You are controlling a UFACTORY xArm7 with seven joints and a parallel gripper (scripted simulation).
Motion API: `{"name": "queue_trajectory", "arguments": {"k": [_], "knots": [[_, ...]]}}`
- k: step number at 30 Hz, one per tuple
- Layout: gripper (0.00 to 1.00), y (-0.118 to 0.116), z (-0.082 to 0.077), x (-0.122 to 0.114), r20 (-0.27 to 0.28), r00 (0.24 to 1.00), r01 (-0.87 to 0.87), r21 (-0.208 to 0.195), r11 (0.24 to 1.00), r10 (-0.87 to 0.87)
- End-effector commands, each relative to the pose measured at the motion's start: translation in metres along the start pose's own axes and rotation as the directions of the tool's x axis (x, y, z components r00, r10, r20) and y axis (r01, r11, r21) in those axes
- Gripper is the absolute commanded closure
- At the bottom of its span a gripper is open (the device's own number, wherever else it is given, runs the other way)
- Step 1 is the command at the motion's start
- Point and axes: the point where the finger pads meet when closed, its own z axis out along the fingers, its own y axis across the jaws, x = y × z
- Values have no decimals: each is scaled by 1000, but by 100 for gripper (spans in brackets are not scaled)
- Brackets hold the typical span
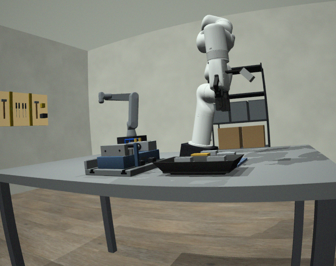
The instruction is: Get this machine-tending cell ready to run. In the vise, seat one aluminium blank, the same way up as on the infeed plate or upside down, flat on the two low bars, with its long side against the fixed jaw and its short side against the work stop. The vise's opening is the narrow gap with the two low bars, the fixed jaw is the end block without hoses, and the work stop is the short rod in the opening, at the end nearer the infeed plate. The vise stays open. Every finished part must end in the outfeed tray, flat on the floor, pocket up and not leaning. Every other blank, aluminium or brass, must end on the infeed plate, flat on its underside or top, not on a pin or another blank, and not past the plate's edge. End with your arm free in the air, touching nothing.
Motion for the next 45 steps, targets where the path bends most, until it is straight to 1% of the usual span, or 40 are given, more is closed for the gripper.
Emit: {"name": "queue_trajectory", "arguments": {"k": [1, 7, 13, 15, 23, 30, 32, 45], "knots": [[31, 1, 0, 0, 0, 1000, 0, -3, 1000, 0], [31, 1, 9, 0, 1, 1000, 0, -3, 1000, 0], [31, 1, 27, 0, 1, 1000, 0, -3, 1000, 0], [31, 1, 27, 0, 1, 1000, 0, -3, 1000, 0], [31, 0, 58, 0, 1, 1000, 0, -3, 1000, 0], [31, 0, 78, -1, 1, 1000, 0, -3, 1000, 0], [31, 0, 78, -1, 1, 1000, 0, -3, 1000, 0], [31, 0, 118, -1, 1, 1000, 0, -3, 1000, 0]]}}
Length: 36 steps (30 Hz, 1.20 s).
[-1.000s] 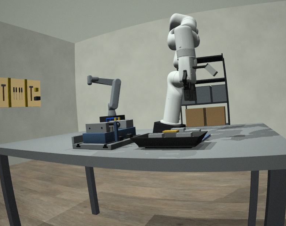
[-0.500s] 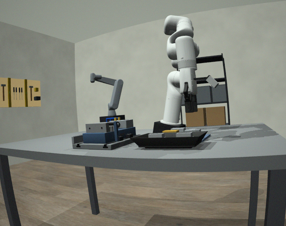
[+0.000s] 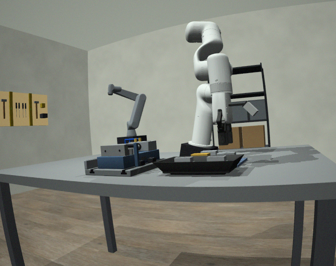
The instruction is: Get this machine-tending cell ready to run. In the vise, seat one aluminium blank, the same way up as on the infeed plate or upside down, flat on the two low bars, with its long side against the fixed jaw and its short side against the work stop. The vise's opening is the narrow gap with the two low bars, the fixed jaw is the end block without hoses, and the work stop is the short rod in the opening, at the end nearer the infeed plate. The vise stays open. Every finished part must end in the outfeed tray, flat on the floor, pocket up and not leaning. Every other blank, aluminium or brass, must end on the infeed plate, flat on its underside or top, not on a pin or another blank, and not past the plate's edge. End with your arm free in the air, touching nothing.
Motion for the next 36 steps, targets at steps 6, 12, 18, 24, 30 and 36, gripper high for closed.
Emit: {"name": "queue_trajectory", "arguments": {"k": [6, 12, 18, 24, 30, 36], "knots": [[31, 2, 16, 0, 3, 1000, -1, -3, 1000, 1], [31, 2, 21, 0, 3, 1000, -1, -3, 1000, 1], [31, 2, 21, 0, 3, 1000, -1, -3, 1000, 1], [31, 2, 21, 0, 3, 1000, -1, -3, 1000, 1], [31, 2, 21, 0, 3, 1000, -1, -3, 1000, 1], [31, 3, 21, 0, 3, 1000, -1, -3, 1000, 1]]}}
